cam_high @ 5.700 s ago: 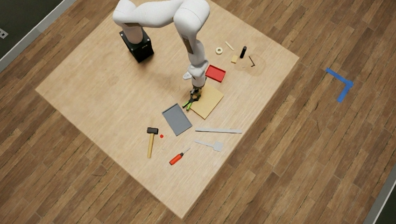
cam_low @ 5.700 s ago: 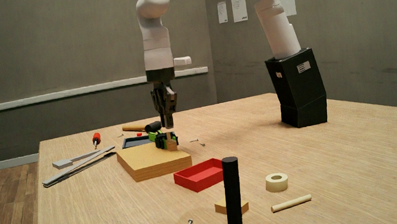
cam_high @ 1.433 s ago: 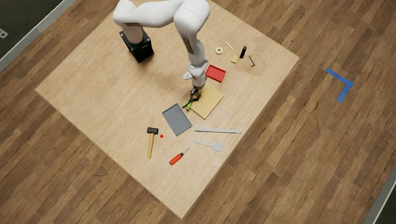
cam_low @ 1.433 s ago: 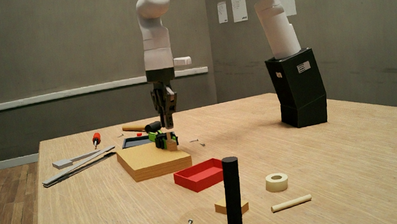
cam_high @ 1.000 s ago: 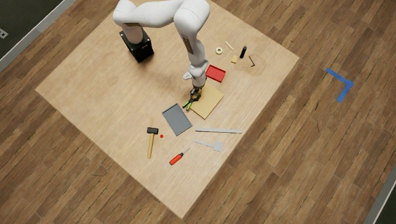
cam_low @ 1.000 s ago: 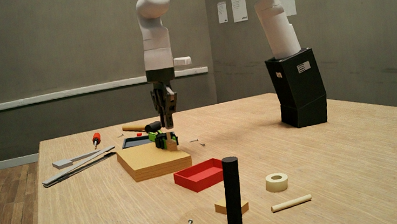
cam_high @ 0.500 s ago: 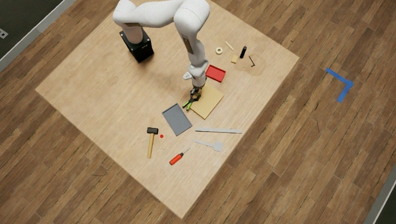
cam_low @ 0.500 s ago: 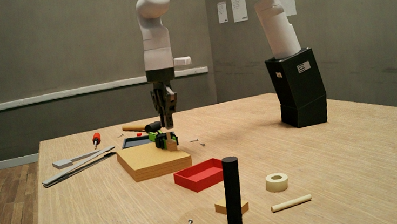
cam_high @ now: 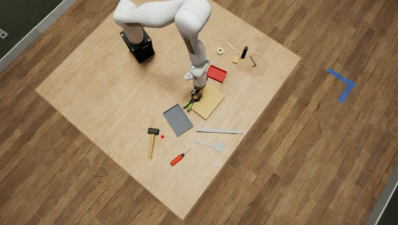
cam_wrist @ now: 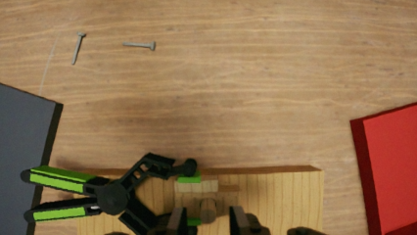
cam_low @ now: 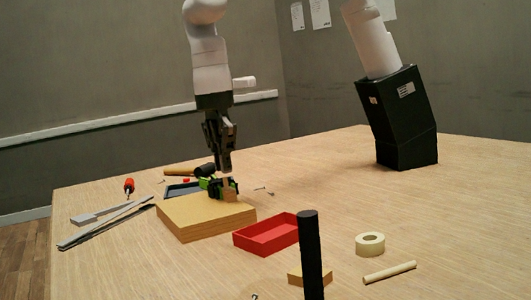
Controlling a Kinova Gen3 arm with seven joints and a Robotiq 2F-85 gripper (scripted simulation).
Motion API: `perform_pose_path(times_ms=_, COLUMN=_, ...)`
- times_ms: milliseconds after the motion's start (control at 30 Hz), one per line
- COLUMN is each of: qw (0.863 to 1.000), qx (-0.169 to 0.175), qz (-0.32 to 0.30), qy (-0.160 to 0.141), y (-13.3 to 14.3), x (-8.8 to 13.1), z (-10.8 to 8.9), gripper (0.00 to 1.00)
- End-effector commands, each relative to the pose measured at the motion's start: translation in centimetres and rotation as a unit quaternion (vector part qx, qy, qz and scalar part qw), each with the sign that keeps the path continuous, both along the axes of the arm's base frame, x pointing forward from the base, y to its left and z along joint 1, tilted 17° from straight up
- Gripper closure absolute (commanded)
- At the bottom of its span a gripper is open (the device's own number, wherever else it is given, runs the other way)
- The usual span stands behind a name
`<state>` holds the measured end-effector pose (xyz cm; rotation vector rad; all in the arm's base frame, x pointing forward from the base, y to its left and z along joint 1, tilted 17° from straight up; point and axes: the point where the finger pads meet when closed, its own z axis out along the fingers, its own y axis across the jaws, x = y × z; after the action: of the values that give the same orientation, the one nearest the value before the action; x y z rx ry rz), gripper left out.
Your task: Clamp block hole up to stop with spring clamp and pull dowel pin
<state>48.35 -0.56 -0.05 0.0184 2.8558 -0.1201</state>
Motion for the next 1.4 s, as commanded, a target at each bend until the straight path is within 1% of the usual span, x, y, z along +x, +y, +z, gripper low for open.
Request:
perform_pose_path(times_ms=0, qw=1.000, qx=0.002, qz=-0.002, qy=-0.002, y=0.3, x=0.1, z=-0.2, gripper=0.66)
perform_pose_path(times_ms=300, qw=1.000, qx=0.003, qz=-0.003, qy=-0.004, y=0.2, x=0.4, z=-0.5, gripper=0.66)
perform_pose_path(times_ms=1367, qw=1.000, qx=0.003, qz=-0.003, qy=-0.002, y=0.0, x=0.9, z=-2.7, gripper=0.66)
